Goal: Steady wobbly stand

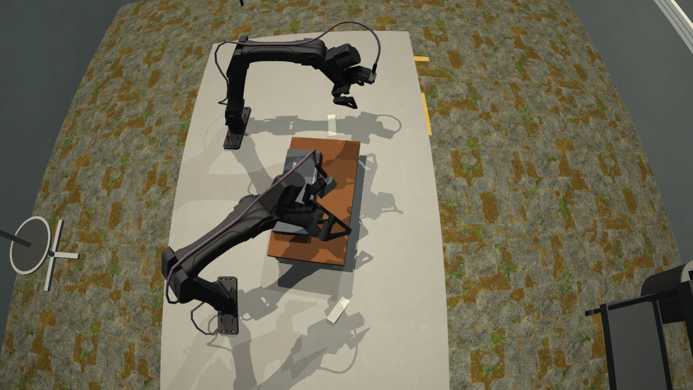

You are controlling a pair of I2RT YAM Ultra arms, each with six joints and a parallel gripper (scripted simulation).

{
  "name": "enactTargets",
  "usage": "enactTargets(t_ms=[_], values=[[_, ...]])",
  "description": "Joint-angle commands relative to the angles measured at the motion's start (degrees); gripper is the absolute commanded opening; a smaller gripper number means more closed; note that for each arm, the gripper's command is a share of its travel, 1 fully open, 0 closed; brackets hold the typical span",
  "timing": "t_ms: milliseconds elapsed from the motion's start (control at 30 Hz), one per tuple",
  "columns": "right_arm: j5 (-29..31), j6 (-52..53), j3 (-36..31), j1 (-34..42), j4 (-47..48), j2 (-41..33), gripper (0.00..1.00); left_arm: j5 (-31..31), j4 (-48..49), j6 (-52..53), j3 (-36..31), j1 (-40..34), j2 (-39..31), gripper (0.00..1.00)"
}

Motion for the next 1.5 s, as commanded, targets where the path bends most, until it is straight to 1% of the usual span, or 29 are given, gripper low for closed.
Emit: enactTargets(t_ms=[0, 567, 600, 1133, 1167, 1200, 1333, 1433, 1467], values=[[0.25, 0.18, 0.49, 0.0, -0.37, -0.51, 1.0, 0.14, 0.19, -0.07, 0.68, 0.01, -0.82, 1.0], [0.25, 0.18, 0.48, 0.0, -0.36, -0.51, 1.0, 0.14, 0.2, -0.07, 0.67, 0.01, -0.83, 1.0], [0.25, 0.18, 0.48, 0.0, -0.36, -0.51, 1.0, 0.14, 0.2, -0.07, 0.67, 0.01, -0.83, 0.43], [0.16, 0.12, 0.35, 0.0, -0.05, -0.36, 1.0, 0.07, 0.19, -0.04, 0.42, 0.01, -0.54, 0.43], [-0.67, 1.07, -0.54, -1.58, 1.53, -3.12, 1.0, -0.74, -1.8, -2.66, -2.32, 0.89, 1.43, 0.43], [-1.47, 1.81, -1.91, -1.86, 2.08, -2.69, 1.0, -0.56, -1.85, -5.08, -1.89, 0.91, 1.25, 0.43], [-5.83, 5.45, -2.64, -5.17, 5.82, -5.23, 1.0, 0.17, -3.0, -18.37, -3.14, 1.18, 1.59, 0.43], [-10.35, 9.17, -4.27, -9.05, 9.66, -8.28, 1.0, 0.14, -1.72, -26.16, -6.16, 1.72, 1.12, 0.43], [-10.96, 8.59, -5.09, -8.15, 9.03, -6.92, 1.0, 1.51, -2.41, -29.05, -1.73, 1.87, -1.53, 0.43]])
